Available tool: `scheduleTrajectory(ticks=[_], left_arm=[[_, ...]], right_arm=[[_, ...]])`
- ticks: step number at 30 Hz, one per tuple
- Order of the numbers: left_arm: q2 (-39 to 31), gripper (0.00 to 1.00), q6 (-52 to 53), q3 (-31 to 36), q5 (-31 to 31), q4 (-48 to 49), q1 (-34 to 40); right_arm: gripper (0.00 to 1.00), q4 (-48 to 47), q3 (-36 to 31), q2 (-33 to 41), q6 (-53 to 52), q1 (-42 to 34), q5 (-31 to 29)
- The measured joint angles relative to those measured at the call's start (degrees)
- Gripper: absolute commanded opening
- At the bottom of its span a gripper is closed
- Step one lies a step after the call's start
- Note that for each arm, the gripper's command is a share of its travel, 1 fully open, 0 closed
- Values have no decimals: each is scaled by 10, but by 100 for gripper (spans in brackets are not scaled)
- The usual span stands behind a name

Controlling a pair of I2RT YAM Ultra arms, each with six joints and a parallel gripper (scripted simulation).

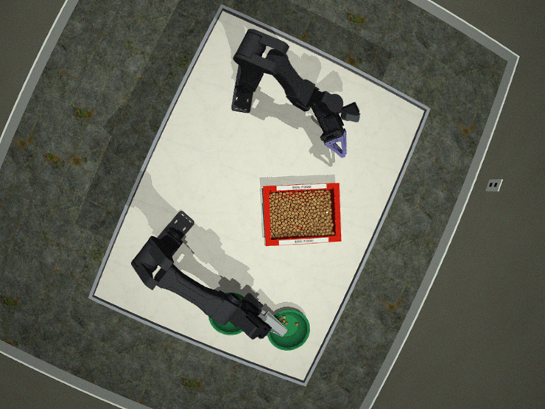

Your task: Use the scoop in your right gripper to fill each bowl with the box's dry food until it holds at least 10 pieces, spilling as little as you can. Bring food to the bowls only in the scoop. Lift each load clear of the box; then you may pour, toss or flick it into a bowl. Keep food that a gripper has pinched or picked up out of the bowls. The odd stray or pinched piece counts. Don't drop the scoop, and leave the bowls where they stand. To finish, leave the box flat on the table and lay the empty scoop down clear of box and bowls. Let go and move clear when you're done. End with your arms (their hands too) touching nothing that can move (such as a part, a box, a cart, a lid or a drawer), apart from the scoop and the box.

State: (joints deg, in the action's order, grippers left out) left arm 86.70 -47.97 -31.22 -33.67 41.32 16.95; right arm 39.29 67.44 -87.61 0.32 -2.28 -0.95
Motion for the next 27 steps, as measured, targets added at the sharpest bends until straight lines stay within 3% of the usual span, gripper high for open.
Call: scheduleTrajectory(ticks=[27], left_arm=[[-241, 26, 426, -240, 292, -352, -147]], right_arm=[[0, 0, 0, 0, 0, 0, 0]])
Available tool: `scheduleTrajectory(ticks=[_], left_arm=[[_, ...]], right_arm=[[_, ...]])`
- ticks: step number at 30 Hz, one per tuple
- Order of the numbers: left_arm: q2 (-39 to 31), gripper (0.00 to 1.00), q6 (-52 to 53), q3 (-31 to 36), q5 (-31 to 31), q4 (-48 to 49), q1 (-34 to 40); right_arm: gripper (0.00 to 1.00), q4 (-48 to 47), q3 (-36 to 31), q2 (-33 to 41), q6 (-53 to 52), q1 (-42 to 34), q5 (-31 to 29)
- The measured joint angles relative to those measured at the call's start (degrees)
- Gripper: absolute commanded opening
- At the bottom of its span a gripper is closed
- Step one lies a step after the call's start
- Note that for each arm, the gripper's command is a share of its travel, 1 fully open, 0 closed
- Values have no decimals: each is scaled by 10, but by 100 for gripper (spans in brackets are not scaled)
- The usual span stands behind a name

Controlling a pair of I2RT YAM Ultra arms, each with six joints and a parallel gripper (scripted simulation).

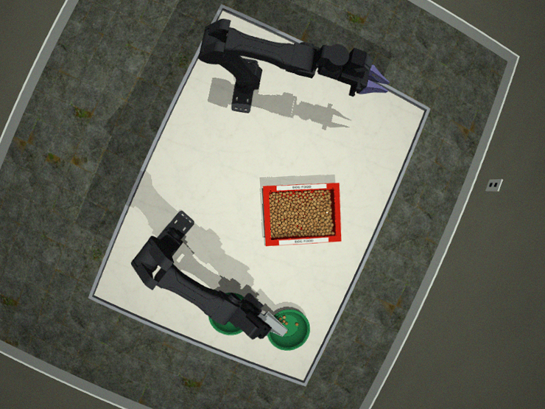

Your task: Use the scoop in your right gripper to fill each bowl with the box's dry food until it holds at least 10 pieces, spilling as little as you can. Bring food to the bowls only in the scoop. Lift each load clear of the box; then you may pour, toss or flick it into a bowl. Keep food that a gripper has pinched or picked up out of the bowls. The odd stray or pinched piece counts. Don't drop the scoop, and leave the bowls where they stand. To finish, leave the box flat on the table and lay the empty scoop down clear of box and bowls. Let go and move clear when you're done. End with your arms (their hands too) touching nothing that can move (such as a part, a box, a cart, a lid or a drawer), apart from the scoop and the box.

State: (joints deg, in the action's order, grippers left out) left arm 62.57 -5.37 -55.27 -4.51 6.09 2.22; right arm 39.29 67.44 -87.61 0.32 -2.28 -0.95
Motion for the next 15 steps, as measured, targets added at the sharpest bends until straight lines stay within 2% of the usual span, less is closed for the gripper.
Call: scheduleTrajectory(ticks=[7, 15], left_arm=[[-19, 26, 63, -35, 43, -62, -19], [-32, 26, 58, -50, 45, -63, -21]], right_arm=[[0, 0, 0, 0, 0, 0, 0], [0, -6, -8, 2, 0, -4, 0]])
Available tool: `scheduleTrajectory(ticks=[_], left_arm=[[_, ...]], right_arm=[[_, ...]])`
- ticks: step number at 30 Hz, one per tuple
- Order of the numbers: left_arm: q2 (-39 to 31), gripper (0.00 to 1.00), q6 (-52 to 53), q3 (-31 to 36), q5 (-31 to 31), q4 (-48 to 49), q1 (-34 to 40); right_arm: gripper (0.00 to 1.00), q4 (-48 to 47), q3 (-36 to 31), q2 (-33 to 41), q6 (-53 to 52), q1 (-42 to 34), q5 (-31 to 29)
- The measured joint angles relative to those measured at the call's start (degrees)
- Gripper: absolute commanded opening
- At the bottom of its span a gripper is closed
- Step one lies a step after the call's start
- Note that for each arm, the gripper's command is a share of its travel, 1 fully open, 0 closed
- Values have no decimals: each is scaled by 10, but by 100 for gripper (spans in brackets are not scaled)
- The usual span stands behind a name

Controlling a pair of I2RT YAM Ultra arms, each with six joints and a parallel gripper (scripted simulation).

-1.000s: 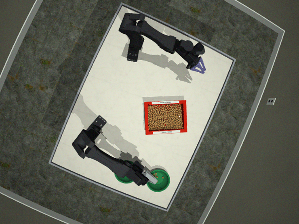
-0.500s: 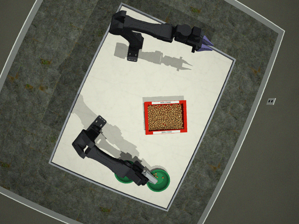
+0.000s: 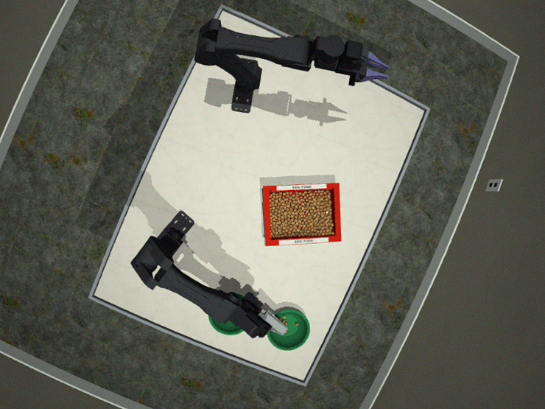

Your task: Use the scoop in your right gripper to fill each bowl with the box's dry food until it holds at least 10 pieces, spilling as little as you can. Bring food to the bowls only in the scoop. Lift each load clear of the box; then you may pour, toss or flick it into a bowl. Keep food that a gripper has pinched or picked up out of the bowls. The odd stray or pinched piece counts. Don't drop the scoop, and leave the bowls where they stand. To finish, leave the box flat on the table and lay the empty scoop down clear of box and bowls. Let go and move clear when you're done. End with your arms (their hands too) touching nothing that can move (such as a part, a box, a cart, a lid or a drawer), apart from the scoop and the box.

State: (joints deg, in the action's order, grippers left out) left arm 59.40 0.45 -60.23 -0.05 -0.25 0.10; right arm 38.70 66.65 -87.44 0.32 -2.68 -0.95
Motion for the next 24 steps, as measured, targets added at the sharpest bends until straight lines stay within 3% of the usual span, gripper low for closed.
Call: scheduleTrajectory(ticks=[6, 15, 24], left_arm=[[0, 26, -2, -2, 0, 0, 0], [0, 26, -2, -2, 0, 0, 0], [0, 26, -2, -2, 0, 0, 0]], right_arm=[[0, -6, -35, 2, 1, -37, 3], [0, -37, -127, 24, 0, -158, 1], [0, -49, -131, 37, -2, -174, -2]])
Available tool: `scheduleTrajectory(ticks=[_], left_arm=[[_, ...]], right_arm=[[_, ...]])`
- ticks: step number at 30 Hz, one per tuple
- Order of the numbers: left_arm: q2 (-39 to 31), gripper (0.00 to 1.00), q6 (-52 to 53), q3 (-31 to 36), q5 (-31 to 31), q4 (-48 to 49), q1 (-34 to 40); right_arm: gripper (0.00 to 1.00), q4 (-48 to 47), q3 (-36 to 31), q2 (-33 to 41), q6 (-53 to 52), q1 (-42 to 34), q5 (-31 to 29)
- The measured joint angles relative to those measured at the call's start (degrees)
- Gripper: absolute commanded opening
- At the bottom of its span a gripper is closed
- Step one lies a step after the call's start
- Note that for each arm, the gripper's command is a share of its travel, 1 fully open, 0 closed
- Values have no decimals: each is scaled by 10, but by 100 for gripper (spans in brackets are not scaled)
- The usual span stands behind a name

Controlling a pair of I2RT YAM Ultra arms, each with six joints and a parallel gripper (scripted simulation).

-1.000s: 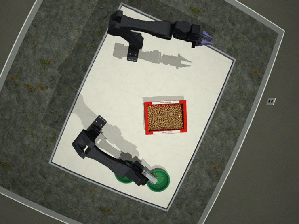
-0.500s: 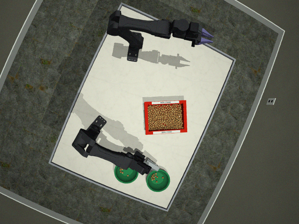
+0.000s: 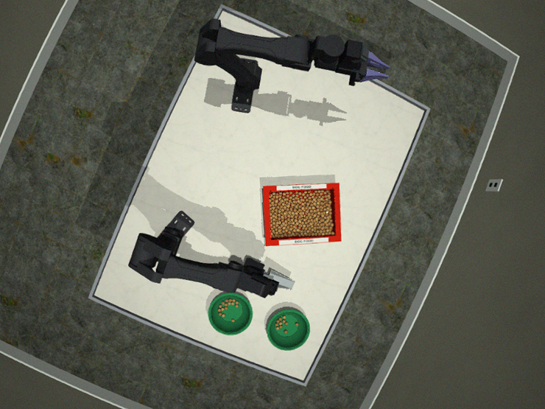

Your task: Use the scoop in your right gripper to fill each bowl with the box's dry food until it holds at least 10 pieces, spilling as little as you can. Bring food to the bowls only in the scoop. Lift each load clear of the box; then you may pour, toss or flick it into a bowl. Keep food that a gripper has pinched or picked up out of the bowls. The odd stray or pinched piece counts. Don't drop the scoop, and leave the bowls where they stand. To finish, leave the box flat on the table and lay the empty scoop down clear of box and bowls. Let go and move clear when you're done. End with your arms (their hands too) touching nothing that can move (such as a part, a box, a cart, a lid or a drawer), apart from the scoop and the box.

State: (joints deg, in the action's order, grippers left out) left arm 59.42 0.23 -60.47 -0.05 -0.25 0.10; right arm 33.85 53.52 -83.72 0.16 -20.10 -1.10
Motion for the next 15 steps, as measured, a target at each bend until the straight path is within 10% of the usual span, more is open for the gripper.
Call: scheduleTrajectory(ticks=[15], left_arm=[[0, 26, 0, 0, 0, 0, 0]], right_arm=[[0, 1, -1, -5, 1, 1, 1]])
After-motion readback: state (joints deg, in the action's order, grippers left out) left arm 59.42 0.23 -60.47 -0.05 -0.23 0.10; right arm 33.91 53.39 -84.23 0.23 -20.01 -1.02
